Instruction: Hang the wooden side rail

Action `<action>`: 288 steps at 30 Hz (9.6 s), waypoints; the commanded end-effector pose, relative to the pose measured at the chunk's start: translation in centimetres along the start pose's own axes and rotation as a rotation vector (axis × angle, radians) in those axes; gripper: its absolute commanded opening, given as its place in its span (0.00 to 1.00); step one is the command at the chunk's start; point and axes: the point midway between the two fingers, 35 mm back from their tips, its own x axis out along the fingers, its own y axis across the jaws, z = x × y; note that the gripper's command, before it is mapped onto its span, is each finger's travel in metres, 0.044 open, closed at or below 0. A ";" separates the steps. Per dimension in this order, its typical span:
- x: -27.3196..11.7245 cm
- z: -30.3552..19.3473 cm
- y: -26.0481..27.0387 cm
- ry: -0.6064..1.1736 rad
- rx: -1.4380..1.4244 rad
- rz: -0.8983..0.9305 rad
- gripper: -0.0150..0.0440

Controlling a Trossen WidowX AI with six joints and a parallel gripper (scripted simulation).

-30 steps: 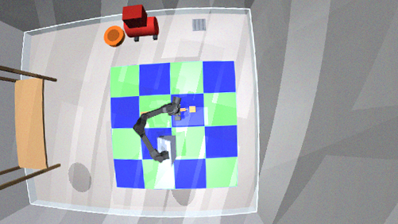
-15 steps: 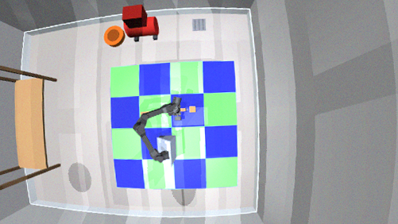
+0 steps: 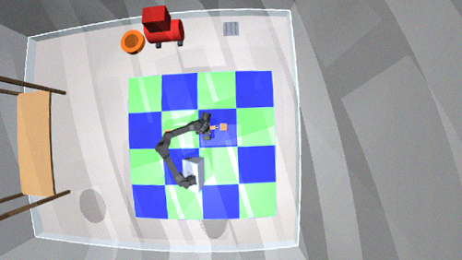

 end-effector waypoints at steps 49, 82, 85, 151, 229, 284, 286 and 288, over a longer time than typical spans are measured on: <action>-0.6 -0.9 -0.4 0.006 0.001 -0.013 0.25; -0.7 -1.3 -0.3 0.007 0.001 -0.013 0.25; -0.7 -1.3 -0.3 0.007 0.001 -0.013 0.25; -0.5 -2.0 -0.1 0.007 0.001 -0.013 0.25; -0.5 -2.7 -0.1 0.007 0.001 -0.013 0.25; -0.7 -3.1 -0.4 0.008 0.001 -0.013 0.25; -0.8 -3.2 -0.3 0.008 0.001 -0.013 0.25; -0.8 -3.2 -0.3 0.008 0.001 -0.013 0.25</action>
